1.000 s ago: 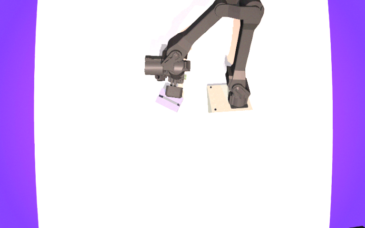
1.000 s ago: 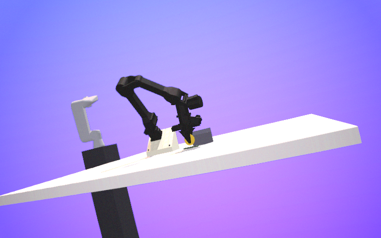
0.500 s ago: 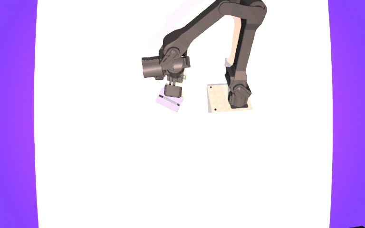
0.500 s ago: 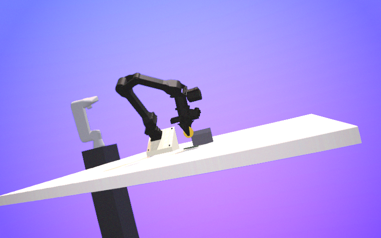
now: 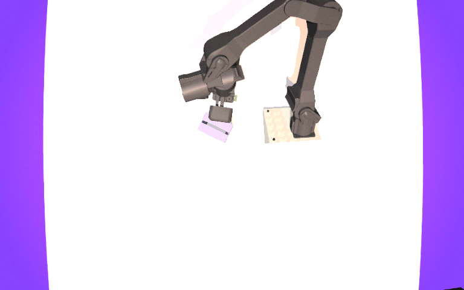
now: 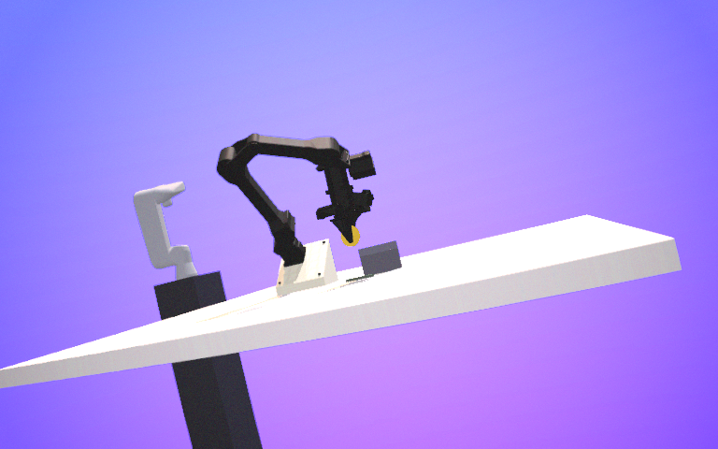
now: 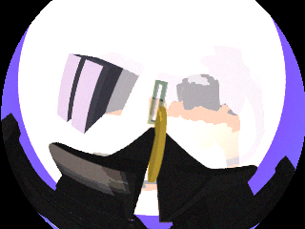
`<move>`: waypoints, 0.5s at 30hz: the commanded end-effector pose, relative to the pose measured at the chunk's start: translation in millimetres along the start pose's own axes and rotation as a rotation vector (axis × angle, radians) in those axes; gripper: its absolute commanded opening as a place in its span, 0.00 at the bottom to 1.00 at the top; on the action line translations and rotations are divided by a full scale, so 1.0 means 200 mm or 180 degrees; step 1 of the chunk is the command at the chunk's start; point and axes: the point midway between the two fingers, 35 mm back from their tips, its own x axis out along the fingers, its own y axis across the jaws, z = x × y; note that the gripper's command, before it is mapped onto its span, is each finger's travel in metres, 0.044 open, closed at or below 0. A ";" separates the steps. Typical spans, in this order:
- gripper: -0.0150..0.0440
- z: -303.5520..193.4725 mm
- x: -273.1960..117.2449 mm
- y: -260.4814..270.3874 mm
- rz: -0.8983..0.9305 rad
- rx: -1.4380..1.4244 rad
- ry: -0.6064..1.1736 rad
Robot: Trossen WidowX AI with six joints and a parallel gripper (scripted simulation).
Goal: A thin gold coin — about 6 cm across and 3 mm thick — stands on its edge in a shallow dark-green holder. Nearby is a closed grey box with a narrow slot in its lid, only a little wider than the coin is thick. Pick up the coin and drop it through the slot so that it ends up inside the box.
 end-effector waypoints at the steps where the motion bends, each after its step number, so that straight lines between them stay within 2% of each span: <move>1: 0.25 0.00 -0.04 0.00 0.0016 0.0029 -0.0009; 11: 0.25 -0.01 -0.04 -0.02 0.0017 0.0935 -0.0006; 15: 0.25 -0.01 -0.05 -0.02 0.0017 0.1007 -0.0006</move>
